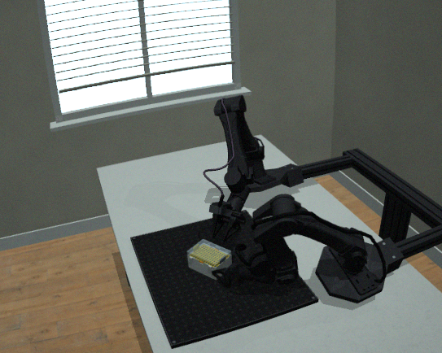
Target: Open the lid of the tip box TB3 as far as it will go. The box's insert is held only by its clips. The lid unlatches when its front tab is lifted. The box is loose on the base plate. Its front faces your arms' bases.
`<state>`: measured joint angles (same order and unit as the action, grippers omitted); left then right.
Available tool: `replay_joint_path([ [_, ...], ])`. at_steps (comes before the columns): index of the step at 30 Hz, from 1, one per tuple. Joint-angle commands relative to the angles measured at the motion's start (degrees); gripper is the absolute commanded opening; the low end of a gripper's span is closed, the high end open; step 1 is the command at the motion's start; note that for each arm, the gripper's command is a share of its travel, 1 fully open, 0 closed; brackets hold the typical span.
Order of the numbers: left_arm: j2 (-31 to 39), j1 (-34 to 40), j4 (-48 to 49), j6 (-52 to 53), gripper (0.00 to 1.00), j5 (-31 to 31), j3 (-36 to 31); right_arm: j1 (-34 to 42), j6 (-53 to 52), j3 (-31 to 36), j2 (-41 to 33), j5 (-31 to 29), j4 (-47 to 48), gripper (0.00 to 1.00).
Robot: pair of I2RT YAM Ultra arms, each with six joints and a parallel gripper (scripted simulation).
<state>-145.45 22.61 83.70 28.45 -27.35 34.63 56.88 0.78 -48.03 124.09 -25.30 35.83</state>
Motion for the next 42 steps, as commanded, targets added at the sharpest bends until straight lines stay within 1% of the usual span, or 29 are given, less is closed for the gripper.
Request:
replay_joint_path([
  [1,-0.27,-0.01,-1.28,0.1,0.84,-0.38,0.71,1.64,1.04,2.13,2.24,-1.89,16.38,0.43],
  [8,-0.27,-0.01,-1.28,0.1,0.84,-0.38,0.71,3.26,1.82,7.3,9.05,-3.78,37.42,0.43],
  [12,-0.27,-0.01,-1.28,0.1,0.84,-0.38,0.71,3.41,3.86,10.24,13.57,-4.47,46.23,0.43],
  [13,-0.27,-0.01,-1.28,0.1,0.84,-0.38,0.71,3.18,4.03,11.16,14.92,-4.82,47.12,0.43],
  [15,-0.27,-0.01,-1.28,0.1,0.84,-0.38,0.71,3.18,4.03,11.16,14.92,-4.82,47.12,0.43],
  [16,-0.27,-0.01,-1.28,0.1,0.84,-0.38,0.71,2.42,4.31,11.7,17.47,-5.25,48.35,0.43],
  [18,-0.27,-0.01,-1.28,0.1,0.84,-0.38,0.71,1.11,4.04,12.05,20.09,-6.02,49.74,0.43],
  [22,-0.27,-0.01,-1.28,0.1,0.84,-0.38,0.71,0.35,4.99,12.43,23.08,-6.01,53.26,0.43],
  [29,-0.27,-0.01,-1.28,0.1,0.84,-0.38,0.71,0.84,5.24,12.87,24.38,-5.41,53.98,0.43],
  [32,-0.27,-0.01,-1.28,0.1,0.84,-0.38,0.71,0.22,5.47,12.08,23.76,-4.72,54.07,0.43],
  [42,-0.27,-0.01,-1.28,0.1,0.84,-0.38,0.71,-1.35,6.9,8.51,25.43,-3.01,54.17,0.43],
])
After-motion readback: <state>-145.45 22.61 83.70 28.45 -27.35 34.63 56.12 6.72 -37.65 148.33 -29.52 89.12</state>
